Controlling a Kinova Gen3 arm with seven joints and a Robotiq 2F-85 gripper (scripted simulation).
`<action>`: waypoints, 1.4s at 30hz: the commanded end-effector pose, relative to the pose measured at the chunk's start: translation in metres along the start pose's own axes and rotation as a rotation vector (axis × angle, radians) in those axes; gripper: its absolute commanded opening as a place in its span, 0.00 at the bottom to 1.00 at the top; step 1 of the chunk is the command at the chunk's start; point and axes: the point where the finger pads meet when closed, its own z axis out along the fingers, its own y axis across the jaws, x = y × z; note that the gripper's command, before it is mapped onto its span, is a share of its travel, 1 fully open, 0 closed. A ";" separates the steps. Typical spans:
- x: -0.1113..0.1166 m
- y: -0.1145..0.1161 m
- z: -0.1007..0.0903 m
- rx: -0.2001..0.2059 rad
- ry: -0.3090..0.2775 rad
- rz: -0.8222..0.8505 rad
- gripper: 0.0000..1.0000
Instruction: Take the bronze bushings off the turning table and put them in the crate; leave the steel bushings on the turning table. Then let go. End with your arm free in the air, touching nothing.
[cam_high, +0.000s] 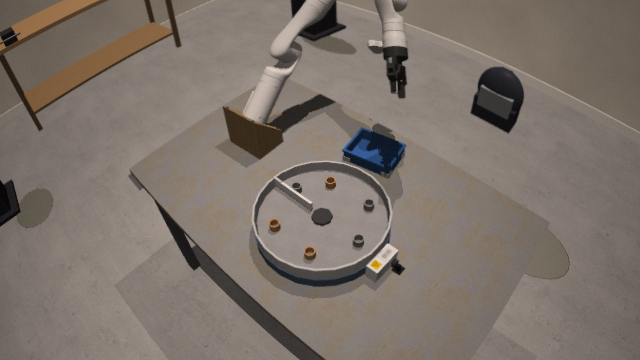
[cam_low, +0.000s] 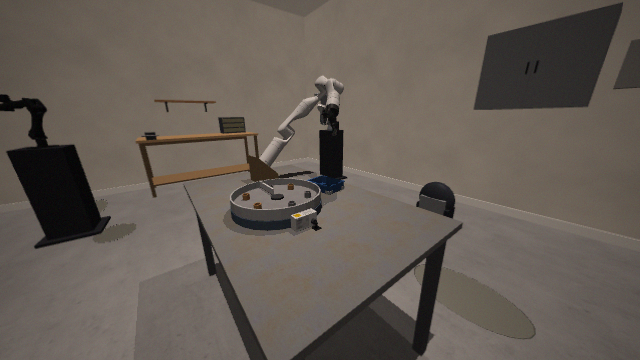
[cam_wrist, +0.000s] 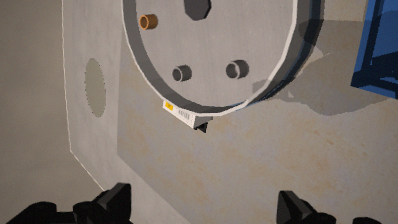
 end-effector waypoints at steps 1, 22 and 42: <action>0.022 -0.027 -0.002 0.017 0.009 0.036 1.00; 0.064 -0.066 0.001 0.017 0.009 0.036 1.00; 0.106 -0.105 0.004 0.017 0.009 0.036 1.00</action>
